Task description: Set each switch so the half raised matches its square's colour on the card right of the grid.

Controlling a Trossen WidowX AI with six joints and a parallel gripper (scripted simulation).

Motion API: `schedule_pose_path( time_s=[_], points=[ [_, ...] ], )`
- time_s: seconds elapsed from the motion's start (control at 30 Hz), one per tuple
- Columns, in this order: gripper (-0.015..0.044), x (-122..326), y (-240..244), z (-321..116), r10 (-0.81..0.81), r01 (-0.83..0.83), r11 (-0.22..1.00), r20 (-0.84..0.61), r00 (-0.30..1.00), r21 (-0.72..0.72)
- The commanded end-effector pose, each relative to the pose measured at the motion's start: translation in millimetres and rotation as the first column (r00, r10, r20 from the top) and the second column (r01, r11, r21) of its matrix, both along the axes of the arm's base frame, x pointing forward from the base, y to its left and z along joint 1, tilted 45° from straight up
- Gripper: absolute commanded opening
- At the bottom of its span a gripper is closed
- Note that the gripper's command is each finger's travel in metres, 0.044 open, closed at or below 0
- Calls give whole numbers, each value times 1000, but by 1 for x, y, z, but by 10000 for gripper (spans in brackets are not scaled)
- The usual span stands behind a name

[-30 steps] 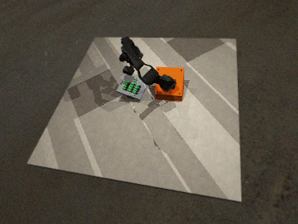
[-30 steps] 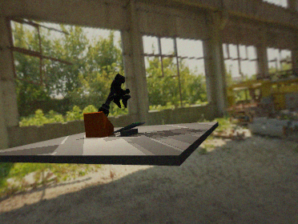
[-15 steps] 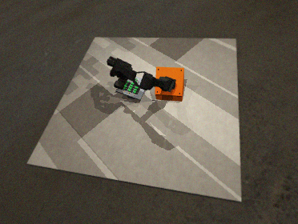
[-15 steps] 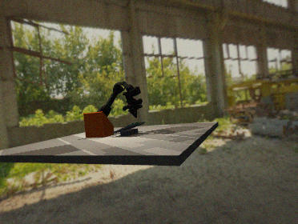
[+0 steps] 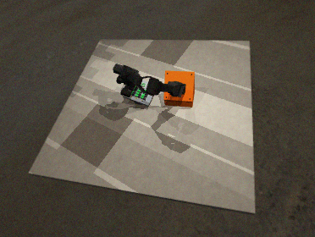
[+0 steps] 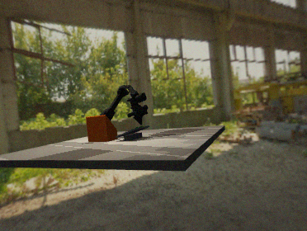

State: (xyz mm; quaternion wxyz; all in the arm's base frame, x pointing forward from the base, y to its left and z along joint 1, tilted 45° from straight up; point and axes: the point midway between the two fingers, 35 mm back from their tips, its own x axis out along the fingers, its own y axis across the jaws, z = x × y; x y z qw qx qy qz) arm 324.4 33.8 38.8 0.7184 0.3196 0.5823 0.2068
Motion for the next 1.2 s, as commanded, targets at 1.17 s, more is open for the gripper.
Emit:
schedule_pose_path(
  time_s=[1.17],
  points=[
    [0,1,8,-9,1,-1,1000,-10,1000,1]
  ],
)
